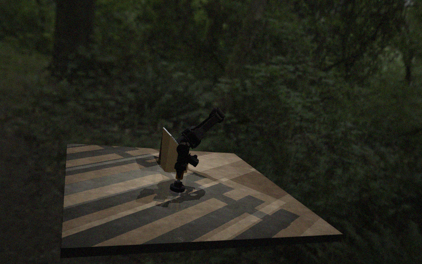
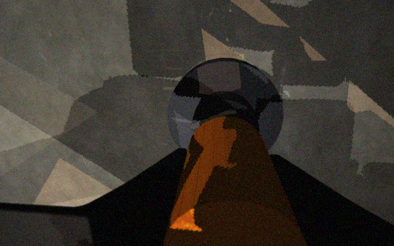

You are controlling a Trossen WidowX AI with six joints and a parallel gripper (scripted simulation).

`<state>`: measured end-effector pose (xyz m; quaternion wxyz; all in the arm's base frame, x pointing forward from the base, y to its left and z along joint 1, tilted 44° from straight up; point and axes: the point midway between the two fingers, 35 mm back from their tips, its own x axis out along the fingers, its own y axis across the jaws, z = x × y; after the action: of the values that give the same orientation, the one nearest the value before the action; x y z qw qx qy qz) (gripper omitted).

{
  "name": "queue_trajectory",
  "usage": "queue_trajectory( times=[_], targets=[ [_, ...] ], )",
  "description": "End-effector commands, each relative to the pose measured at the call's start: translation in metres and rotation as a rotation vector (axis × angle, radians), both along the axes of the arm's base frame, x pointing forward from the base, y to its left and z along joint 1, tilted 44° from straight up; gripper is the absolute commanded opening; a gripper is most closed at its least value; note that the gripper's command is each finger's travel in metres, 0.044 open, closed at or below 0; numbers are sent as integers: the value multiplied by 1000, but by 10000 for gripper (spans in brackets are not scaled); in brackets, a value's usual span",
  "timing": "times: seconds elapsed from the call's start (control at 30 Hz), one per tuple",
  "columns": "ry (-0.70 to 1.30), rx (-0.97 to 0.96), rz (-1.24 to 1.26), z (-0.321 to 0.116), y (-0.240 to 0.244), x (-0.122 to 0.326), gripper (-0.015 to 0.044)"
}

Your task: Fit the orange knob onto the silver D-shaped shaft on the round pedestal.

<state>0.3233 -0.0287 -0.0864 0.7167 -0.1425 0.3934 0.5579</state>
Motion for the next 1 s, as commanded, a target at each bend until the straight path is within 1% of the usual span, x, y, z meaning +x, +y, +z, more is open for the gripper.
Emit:
queue_trajectory(
  times=[0.0,0.97],
  targets=[
    [3,4,-9,-5,4,0,0],
    [-1,4,-5,-1,1,-1,0]
  ],
)
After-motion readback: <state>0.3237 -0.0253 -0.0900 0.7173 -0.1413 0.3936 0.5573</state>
